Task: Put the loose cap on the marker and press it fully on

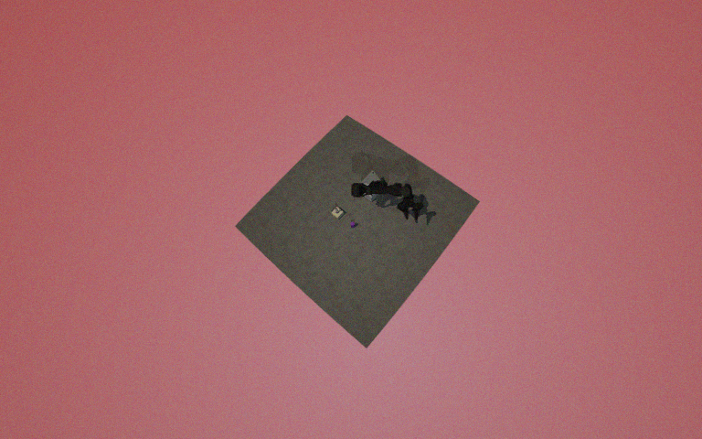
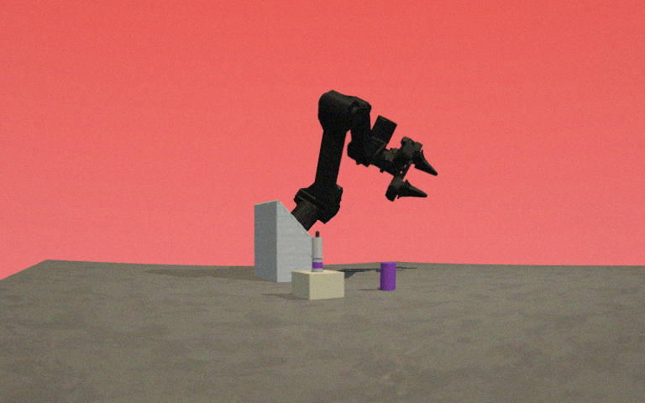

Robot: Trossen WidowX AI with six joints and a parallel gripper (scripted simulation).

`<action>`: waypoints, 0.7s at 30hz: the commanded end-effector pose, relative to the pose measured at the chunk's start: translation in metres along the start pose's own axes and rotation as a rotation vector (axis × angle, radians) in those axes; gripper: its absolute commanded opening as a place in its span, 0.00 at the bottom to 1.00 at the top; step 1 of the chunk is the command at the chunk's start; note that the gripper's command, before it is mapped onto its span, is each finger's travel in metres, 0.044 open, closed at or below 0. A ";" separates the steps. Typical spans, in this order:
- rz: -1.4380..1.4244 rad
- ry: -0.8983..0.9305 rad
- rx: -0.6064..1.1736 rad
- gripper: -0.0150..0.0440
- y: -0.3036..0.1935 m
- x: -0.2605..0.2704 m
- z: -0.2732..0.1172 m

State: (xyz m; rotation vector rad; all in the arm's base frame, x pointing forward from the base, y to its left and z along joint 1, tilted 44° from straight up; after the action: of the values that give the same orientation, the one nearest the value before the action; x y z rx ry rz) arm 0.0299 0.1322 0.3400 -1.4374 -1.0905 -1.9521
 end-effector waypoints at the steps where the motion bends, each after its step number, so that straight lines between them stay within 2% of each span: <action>1: -0.017 0.002 -0.004 0.89 0.000 0.001 0.001; 6: -0.452 0.025 -0.075 0.67 -0.013 0.012 0.020; 14: -1.220 -0.089 -0.050 0.66 -0.031 -0.003 0.076; 21: -1.755 -0.276 0.187 0.66 -0.022 -0.055 0.129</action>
State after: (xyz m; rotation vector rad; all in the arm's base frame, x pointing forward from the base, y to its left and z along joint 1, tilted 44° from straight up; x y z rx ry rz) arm 0.0750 0.2330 0.3209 -0.6460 -2.7902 -2.5575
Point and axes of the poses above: the point midway between the two fingers, 35 mm back from their tips, its own z axis out along the fingers, its own x axis across the jaws, y = z × x, the point moved 3 cm from there along -z, back along the fingers, and after that the axes turned 15 degrees about -z, right-handed, at the moved point
